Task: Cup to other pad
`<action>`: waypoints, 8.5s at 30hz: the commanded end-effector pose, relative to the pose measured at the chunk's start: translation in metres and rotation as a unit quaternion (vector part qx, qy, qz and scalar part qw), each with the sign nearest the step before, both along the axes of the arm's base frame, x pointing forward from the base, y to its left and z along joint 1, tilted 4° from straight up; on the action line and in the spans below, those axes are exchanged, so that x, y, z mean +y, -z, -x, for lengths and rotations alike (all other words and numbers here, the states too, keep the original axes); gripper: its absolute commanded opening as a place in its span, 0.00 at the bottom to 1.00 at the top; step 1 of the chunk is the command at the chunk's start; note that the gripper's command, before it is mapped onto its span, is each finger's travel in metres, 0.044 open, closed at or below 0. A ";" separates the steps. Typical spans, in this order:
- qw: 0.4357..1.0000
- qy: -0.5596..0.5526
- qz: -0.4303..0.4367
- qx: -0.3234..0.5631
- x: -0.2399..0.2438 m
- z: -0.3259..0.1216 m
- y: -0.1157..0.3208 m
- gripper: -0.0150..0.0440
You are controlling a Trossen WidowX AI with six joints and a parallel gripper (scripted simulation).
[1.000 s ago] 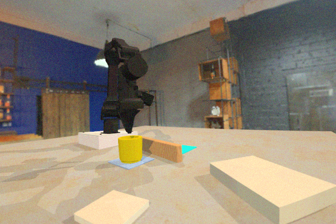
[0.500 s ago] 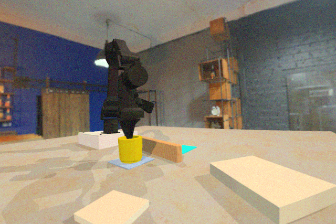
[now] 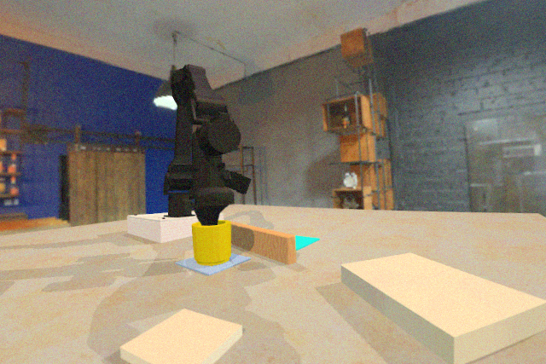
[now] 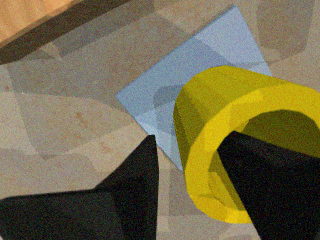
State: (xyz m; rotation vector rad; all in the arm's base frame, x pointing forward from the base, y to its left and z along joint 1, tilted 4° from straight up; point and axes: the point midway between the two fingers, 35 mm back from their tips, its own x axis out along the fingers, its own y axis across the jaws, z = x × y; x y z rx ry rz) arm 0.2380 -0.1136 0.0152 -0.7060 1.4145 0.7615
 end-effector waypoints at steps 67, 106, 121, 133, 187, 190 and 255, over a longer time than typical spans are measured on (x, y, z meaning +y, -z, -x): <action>1.000 0.003 -0.002 0.003 -0.006 -0.001 -0.067 0.25; 1.000 0.001 -0.005 0.000 0.054 -0.022 -0.072 0.25; 1.000 0.001 -0.007 0.000 0.082 -0.031 -0.075 0.25; 1.000 0.001 -0.008 -0.001 0.105 -0.039 -0.077 0.25; 1.000 0.001 -0.012 -0.002 0.184 -0.061 -0.065 0.25; 1.000 0.001 -0.012 -0.002 0.184 -0.061 -0.061 0.25; 1.000 0.000 -0.010 -0.004 0.188 -0.062 -0.021 0.50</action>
